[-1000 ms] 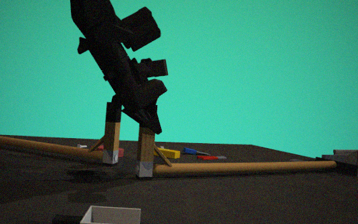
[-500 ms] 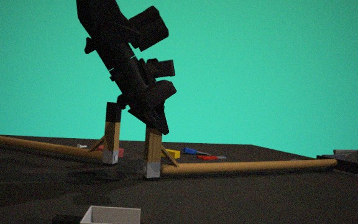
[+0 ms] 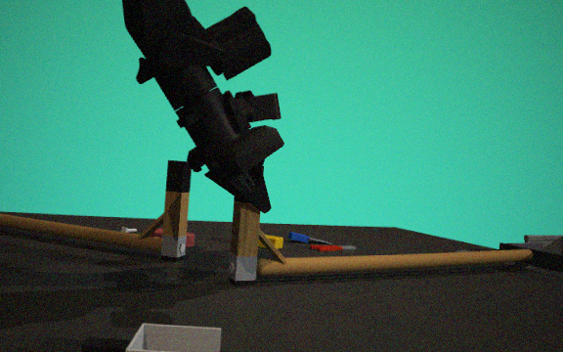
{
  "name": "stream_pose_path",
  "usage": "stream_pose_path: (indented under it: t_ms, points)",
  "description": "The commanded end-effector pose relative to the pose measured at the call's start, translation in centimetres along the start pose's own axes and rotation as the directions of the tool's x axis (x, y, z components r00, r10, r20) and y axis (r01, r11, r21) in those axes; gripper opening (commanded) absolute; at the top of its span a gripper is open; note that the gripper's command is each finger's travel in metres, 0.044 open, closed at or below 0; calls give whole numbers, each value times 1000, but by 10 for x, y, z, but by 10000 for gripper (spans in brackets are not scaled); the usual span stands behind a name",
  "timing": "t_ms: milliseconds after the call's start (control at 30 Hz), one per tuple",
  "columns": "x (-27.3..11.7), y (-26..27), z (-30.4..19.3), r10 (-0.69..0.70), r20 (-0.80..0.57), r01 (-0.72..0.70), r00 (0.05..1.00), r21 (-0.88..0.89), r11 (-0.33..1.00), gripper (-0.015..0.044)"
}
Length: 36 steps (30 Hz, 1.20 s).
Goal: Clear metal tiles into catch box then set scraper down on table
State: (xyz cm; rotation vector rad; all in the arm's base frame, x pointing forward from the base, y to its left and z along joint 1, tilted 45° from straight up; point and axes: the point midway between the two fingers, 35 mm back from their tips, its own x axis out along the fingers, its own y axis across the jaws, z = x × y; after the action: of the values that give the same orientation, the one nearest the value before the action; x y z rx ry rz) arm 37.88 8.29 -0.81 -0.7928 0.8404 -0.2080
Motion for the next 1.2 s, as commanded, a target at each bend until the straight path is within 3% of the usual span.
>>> stream_pose_path:
  t_ms: [0, 1167]
  points:
    - [2, -7, 7, -17, 7, 17, 1000, 18, 1000, 0]
    - [26, 5, 39, -17, 8, 17, 1000, 20, 1000, 0]
